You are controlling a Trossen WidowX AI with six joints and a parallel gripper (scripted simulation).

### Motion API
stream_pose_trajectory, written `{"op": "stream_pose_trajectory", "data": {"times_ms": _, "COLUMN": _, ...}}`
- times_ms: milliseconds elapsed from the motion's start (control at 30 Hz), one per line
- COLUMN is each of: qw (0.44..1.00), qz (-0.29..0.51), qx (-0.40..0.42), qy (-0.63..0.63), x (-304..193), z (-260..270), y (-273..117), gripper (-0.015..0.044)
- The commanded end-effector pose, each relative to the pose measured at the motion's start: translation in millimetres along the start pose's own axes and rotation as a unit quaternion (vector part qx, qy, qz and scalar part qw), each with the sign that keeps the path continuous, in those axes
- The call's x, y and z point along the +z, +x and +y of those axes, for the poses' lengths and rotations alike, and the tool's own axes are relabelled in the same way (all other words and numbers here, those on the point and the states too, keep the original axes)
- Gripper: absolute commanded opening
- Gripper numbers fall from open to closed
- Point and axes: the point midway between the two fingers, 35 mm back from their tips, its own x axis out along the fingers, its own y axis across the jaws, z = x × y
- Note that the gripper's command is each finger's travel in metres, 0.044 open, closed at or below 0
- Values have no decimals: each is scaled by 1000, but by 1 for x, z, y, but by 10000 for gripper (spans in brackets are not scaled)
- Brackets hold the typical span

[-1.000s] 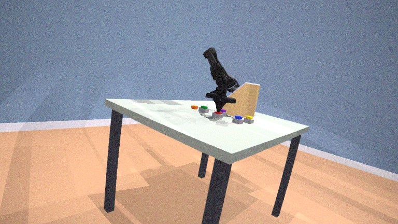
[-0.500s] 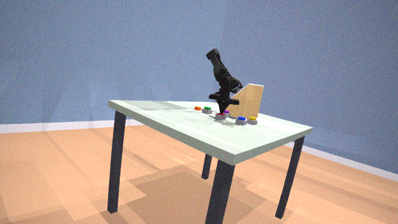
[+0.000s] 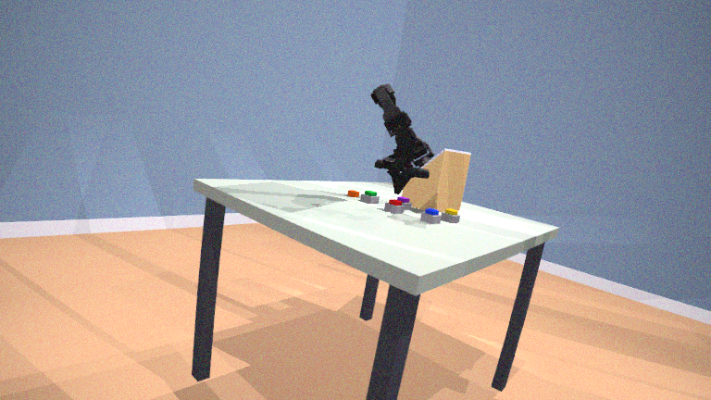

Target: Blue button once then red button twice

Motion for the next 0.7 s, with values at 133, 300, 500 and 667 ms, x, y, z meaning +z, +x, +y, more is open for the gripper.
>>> {"op": "stream_pose_trajectory", "data": {"times_ms": 133, "qw": 1000, "qz": 2, "qx": 0, "qy": -2, "x": -1, "z": 0, "y": 12, "gripper": 20}}
{"op": "stream_pose_trajectory", "data": {"times_ms": 300, "qw": 1000, "qz": 2, "qx": 0, "qy": -2, "x": -1, "z": 0, "y": 20, "gripper": 20}}
{"op": "stream_pose_trajectory", "data": {"times_ms": 500, "qw": 1000, "qz": 2, "qx": -1, "qy": -2, "x": -1, "z": -1, "y": 29, "gripper": 20}}
{"op": "stream_pose_trajectory", "data": {"times_ms": 667, "qw": 1000, "qz": 2, "qx": -1, "qy": -2, "x": -2, "z": -1, "y": 30, "gripper": 20}}
